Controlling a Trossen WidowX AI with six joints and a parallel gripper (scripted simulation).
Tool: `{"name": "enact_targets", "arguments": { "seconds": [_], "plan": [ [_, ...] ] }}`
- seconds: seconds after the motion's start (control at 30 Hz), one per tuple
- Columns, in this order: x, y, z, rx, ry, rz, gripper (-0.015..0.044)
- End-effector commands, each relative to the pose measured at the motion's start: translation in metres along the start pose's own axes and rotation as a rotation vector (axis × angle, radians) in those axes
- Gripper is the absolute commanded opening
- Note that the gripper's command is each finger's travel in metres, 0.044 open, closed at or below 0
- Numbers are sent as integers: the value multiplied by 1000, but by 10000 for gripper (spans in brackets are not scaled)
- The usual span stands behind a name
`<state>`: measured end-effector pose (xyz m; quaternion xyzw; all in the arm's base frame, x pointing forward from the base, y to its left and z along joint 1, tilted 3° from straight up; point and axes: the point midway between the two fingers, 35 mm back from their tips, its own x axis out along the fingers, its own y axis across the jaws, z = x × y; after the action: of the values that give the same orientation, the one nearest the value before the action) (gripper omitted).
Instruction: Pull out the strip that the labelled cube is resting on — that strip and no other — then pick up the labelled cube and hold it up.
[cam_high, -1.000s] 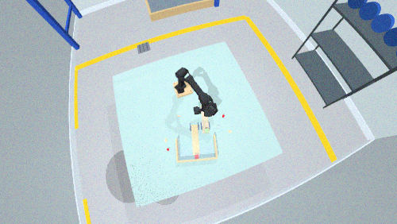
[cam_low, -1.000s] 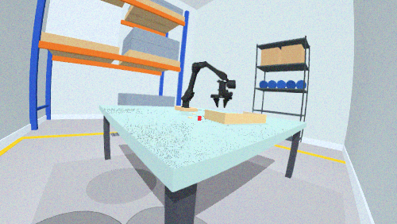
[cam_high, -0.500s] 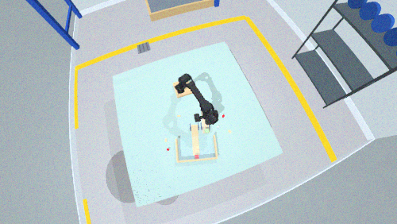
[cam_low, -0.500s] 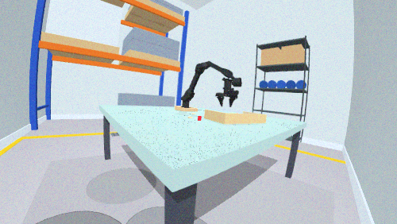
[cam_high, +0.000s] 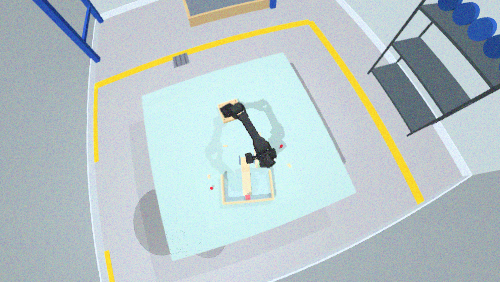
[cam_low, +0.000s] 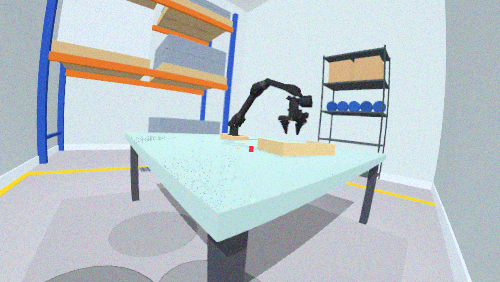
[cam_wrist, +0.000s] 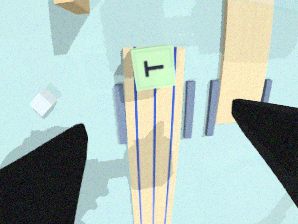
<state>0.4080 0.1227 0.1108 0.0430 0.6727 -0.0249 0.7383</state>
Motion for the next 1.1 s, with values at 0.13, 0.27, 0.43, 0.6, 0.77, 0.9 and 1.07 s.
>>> {"name": "enact_targets", "arguments": {
  "seconds": [0.13,0.27,0.43,0.6,0.77,0.9,1.07],
  "plan": [
    [8,-3,23,-4,11,-1,414],
    [13,-3,23,-4,11,-1,309],
    [21,-3,24,-4,11,-1,250],
    [29,-3,24,-4,11,-1,250],
    [38,-3,23,-4,11,-1,250],
    [44,-3,23,-4,11,-1,250],
    [52,-3,23,-4,11,-1,250]
  ]
}}
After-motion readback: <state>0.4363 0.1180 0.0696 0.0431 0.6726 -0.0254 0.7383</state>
